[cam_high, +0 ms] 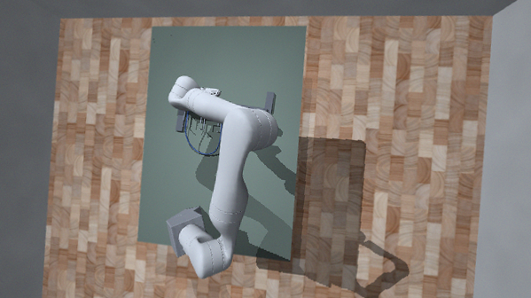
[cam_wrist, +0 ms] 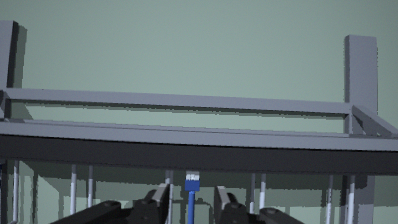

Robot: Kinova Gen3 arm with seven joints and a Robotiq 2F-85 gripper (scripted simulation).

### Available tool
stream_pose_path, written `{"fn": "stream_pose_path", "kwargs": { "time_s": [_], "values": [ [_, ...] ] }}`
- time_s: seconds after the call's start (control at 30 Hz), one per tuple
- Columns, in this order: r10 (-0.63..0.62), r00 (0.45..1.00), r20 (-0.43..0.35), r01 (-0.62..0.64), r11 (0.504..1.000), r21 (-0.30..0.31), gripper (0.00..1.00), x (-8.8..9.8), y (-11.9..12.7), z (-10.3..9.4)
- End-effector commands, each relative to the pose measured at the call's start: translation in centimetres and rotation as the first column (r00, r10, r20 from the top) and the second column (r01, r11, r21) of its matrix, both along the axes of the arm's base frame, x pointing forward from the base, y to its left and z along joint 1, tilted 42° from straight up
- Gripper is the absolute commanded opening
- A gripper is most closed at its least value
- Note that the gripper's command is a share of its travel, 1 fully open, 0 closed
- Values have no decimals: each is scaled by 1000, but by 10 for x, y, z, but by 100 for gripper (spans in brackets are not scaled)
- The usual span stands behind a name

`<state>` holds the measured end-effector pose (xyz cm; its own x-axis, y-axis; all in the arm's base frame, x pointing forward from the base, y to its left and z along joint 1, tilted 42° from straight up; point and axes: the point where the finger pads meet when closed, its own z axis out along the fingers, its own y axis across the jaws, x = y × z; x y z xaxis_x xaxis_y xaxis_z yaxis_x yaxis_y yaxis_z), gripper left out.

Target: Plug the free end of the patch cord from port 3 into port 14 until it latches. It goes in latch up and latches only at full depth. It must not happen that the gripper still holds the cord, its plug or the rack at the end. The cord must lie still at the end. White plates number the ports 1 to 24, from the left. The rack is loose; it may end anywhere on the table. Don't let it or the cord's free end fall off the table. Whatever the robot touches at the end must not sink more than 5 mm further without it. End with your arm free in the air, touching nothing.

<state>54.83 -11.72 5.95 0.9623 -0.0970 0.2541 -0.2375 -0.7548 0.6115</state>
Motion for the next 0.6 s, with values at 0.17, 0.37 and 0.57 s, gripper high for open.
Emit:
{"fn": "stream_pose_path", "kwargs": {
  "time_s": [0.17, 0.37, 0.57],
  "values": [
    [6, 1000, 9, -6, 1000, 1, 37, 0, 18, 21],
    [6, 1000, 9, -6, 1000, 1, 37, -2, 26, 31],
    [6, 1000, 9, -6, 1000, 1, 37, -3, 29, 34]
  ]
}}
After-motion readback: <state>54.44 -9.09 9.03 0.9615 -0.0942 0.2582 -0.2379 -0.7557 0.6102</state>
